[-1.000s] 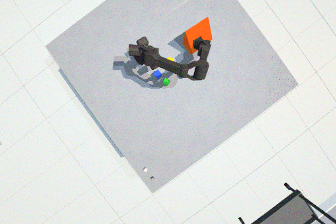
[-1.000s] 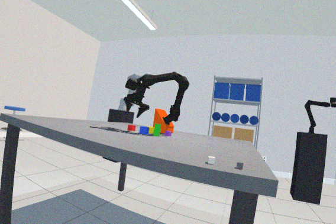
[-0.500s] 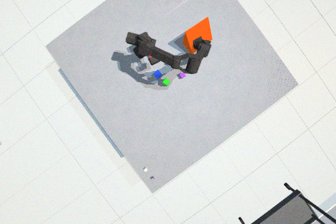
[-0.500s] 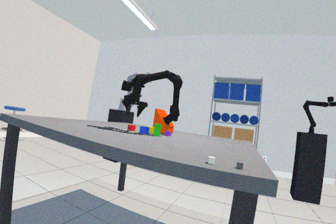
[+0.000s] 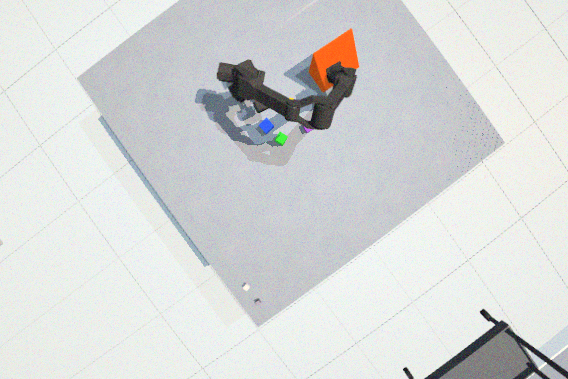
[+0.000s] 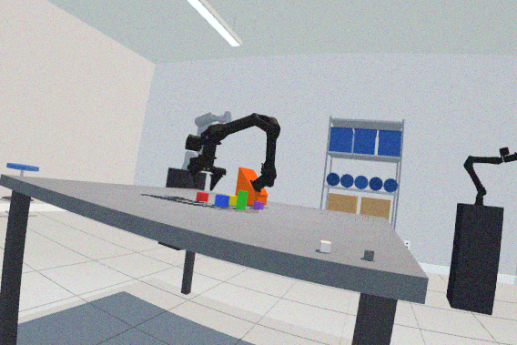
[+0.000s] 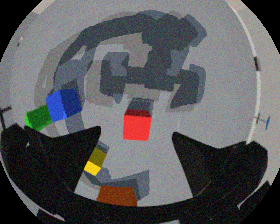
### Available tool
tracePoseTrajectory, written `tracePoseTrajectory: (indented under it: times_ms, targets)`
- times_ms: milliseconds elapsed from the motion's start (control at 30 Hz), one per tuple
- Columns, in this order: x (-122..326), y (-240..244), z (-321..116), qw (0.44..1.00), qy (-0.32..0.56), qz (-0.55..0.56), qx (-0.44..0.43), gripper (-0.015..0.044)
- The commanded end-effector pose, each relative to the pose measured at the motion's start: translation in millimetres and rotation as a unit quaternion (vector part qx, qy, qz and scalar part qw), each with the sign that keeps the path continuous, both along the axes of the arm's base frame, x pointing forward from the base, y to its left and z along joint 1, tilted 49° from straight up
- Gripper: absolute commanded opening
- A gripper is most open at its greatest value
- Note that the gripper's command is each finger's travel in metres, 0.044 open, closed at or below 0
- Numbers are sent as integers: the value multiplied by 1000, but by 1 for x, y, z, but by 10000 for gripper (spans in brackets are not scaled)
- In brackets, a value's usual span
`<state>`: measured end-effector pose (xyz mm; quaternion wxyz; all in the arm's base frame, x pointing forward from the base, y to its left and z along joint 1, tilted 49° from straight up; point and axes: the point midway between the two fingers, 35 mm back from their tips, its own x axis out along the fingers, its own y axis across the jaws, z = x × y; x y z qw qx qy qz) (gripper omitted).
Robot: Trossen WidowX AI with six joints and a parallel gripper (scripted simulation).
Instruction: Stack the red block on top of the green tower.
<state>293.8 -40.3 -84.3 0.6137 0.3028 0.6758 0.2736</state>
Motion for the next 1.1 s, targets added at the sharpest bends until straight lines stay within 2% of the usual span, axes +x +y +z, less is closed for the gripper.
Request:
tracePoseTrajectory:
  times_ms: [0,1067]
  targets:
    - [-1,6,-5,1000,4,-2,3,440]
    - [-4,33,-27,1000,4,-2,4,440]
